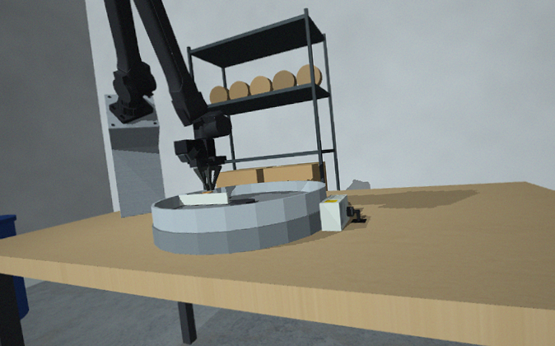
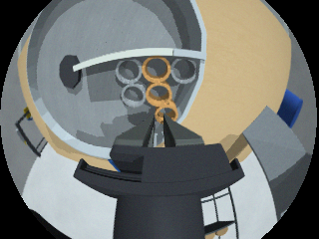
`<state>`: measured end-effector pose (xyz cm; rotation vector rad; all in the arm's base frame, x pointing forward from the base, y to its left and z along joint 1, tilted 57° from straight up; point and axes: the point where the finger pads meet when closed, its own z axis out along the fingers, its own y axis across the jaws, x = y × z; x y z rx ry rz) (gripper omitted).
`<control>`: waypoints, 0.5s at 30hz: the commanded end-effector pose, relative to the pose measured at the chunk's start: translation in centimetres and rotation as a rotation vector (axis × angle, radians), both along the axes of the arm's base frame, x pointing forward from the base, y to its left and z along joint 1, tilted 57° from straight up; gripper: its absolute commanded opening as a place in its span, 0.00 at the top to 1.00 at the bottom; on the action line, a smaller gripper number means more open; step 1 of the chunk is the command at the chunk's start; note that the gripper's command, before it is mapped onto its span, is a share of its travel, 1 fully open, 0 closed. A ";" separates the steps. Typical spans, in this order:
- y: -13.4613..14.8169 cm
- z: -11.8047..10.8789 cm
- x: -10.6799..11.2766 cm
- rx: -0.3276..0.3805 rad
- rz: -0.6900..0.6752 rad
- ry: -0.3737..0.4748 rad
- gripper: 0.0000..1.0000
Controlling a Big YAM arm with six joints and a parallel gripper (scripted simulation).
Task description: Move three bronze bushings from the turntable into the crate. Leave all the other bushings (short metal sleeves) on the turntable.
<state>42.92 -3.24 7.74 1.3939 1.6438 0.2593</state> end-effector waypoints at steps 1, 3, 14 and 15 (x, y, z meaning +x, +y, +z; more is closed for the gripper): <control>0.3 0.8 0.0 -0.004 0.013 -0.012 0.88; 0.3 0.8 0.0 -0.004 0.013 -0.012 0.88; 0.1 0.9 0.0 -0.004 0.010 -0.012 0.88; 0.1 0.9 0.0 -0.004 0.010 -0.012 0.88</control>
